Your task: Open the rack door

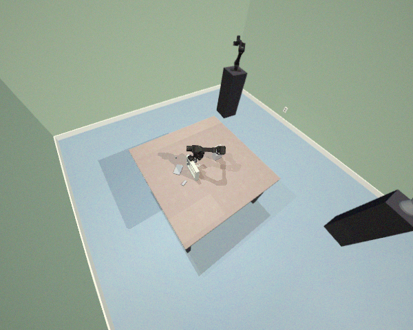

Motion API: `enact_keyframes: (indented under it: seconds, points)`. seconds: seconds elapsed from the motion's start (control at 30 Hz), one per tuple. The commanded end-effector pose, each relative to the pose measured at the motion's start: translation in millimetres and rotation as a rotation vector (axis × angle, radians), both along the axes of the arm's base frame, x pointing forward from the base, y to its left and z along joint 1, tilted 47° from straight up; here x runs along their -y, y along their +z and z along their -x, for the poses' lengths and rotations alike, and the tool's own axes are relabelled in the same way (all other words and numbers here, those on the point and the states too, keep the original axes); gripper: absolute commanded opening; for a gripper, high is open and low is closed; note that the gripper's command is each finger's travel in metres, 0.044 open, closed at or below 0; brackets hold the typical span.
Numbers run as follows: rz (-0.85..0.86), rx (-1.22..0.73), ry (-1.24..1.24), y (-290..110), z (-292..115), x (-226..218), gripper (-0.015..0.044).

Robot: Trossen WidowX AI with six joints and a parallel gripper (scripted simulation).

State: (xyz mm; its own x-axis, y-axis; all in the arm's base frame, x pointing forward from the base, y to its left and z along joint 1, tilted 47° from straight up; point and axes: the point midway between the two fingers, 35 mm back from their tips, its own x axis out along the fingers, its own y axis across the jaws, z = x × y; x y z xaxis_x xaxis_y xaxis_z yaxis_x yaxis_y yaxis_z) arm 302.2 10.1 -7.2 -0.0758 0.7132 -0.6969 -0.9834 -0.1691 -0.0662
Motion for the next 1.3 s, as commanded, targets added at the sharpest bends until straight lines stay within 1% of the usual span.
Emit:
enact_keyframes:
  seconds: [0.0, 0.17, 1.27]
  points:
    - [-0.008, 0.022, 0.012, 0.9, -2.5, -2.7, 0.0297]
    - [-0.008, 0.022, 0.012, 0.9, -2.5, -2.7, 0.0297]
    - [-0.008, 0.022, 0.012, 0.9, -2.5, -2.7, 0.0077]
